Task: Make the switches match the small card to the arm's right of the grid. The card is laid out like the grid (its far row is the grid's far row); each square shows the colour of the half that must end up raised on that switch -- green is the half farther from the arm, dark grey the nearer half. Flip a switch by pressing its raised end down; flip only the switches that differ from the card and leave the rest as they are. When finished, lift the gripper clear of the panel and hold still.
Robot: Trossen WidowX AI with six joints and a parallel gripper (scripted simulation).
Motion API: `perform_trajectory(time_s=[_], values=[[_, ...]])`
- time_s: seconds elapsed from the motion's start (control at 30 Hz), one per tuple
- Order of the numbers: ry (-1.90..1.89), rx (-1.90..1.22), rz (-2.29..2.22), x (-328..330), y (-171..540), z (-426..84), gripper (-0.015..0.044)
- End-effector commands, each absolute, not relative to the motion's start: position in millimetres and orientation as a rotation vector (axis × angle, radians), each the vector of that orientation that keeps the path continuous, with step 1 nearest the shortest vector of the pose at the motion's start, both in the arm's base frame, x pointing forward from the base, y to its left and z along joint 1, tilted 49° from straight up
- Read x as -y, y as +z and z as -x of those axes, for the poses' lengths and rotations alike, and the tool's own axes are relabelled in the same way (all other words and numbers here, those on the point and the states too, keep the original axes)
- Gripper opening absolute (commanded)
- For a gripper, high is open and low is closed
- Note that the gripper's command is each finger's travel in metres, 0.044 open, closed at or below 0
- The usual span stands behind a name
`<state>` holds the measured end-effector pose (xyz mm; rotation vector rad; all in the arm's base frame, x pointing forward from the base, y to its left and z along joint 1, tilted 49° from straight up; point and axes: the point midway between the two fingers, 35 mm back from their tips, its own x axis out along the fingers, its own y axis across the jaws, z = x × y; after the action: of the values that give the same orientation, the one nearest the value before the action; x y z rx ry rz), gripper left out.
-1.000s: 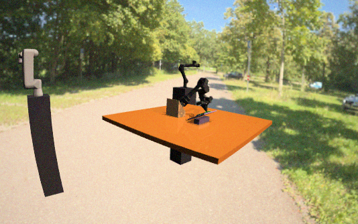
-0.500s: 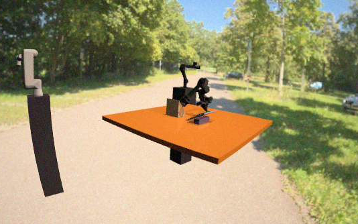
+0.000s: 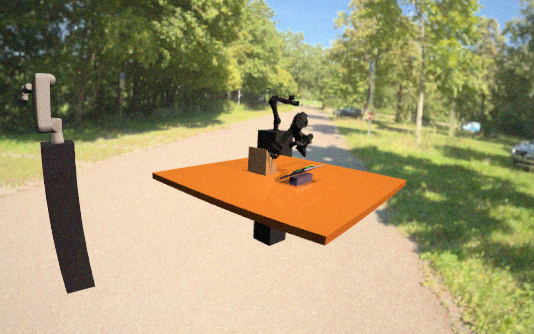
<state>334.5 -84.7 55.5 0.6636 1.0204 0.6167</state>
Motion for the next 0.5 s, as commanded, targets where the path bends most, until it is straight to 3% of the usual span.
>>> perform_trajectory(time_s=[0.0, 0.47], values=[[0.615, -1.023, -0.667, 100.9, 38.1, -336.1, 0.0], [0.627, -1.046, -0.66, 75.4, 17.2, -351.4, 0.0]])
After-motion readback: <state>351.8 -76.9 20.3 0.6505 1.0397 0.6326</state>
